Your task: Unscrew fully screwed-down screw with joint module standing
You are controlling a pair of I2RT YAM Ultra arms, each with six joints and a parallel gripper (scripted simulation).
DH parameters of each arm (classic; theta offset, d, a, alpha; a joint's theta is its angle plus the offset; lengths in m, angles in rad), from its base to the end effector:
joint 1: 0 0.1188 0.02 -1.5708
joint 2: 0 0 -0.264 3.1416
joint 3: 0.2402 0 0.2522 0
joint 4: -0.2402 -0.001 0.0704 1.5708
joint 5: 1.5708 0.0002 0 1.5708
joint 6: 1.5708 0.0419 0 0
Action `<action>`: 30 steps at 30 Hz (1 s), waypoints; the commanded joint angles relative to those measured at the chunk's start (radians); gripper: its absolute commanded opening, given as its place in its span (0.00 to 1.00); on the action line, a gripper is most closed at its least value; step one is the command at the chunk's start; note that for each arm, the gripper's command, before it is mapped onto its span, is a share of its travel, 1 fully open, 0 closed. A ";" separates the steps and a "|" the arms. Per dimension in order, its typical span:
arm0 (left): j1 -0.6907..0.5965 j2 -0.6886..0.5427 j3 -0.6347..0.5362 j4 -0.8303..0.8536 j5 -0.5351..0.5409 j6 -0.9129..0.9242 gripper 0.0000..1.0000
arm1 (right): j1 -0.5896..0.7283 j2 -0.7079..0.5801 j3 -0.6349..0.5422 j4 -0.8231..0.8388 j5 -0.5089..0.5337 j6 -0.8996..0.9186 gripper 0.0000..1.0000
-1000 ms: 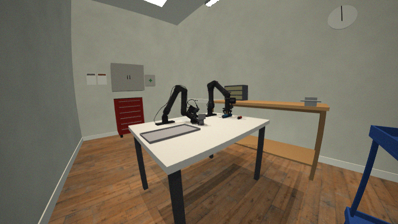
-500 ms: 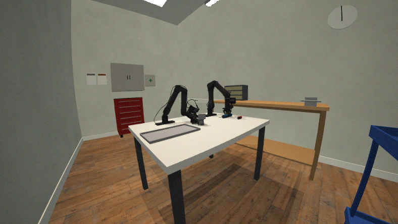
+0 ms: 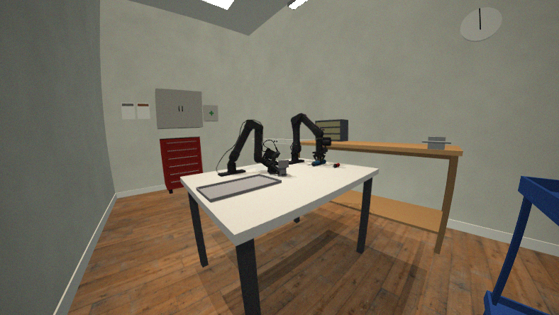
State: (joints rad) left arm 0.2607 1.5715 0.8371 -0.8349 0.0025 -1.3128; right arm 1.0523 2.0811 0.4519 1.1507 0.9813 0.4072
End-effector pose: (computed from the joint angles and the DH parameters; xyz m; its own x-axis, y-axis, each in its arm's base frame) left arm 0.2338 0.0633 0.1509 0.0027 -1.0000 0.0020 -1.0000 -0.0027 -0.0021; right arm 0.1670 0.2244 0.0578 -0.2559 -0.0043 -0.9667 -0.0172 0.9999 0.0001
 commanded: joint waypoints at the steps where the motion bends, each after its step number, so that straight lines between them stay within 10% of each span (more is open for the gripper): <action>1: 0.000 -0.005 0.001 0.002 -0.008 0.001 0.45 | -0.001 -0.006 0.004 0.013 0.002 -0.001 0.59; 30: 0.000 -0.005 0.001 0.002 -0.008 0.001 0.43 | -0.001 -0.006 0.004 0.013 0.002 -0.001 0.59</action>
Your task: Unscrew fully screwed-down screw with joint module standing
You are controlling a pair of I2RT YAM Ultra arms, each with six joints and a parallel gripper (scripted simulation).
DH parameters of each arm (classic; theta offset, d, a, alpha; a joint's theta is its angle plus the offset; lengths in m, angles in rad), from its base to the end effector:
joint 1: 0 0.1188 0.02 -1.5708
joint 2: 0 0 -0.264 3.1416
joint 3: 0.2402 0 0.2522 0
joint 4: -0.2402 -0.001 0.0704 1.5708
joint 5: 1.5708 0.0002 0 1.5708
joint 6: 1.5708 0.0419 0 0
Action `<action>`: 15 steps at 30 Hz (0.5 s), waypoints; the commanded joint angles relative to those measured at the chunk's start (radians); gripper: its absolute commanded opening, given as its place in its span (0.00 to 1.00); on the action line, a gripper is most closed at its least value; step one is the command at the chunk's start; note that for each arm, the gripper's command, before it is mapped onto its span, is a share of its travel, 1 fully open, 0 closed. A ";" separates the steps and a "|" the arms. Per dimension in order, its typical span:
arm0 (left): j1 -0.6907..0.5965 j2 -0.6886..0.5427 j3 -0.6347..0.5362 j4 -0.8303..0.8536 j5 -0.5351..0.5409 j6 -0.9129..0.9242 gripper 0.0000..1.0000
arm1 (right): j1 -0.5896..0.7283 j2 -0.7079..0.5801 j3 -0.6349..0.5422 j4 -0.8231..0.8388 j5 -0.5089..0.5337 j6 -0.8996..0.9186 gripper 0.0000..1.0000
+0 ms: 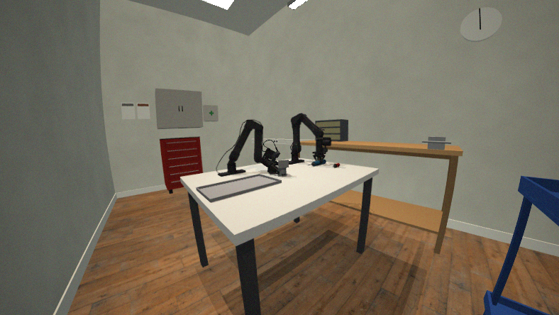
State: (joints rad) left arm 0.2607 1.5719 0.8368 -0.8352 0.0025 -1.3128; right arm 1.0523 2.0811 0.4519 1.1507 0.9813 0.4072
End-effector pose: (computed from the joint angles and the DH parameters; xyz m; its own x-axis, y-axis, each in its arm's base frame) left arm 0.2337 0.0633 0.1507 0.0027 -1.0000 0.0023 -1.0000 -0.0027 -0.0011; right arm 0.1670 0.2244 0.0578 -0.2559 -0.0043 -0.9667 -0.0172 0.9999 0.0001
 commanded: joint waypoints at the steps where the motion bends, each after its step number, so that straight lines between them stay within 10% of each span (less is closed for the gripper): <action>1: 0.000 -0.005 0.001 0.002 -0.008 0.001 0.43 | -0.001 -0.006 0.004 0.013 0.002 -0.001 0.59; 15: 0.000 -0.005 0.001 0.002 -0.008 0.001 0.42 | -0.001 -0.006 0.004 0.013 0.002 -0.001 0.59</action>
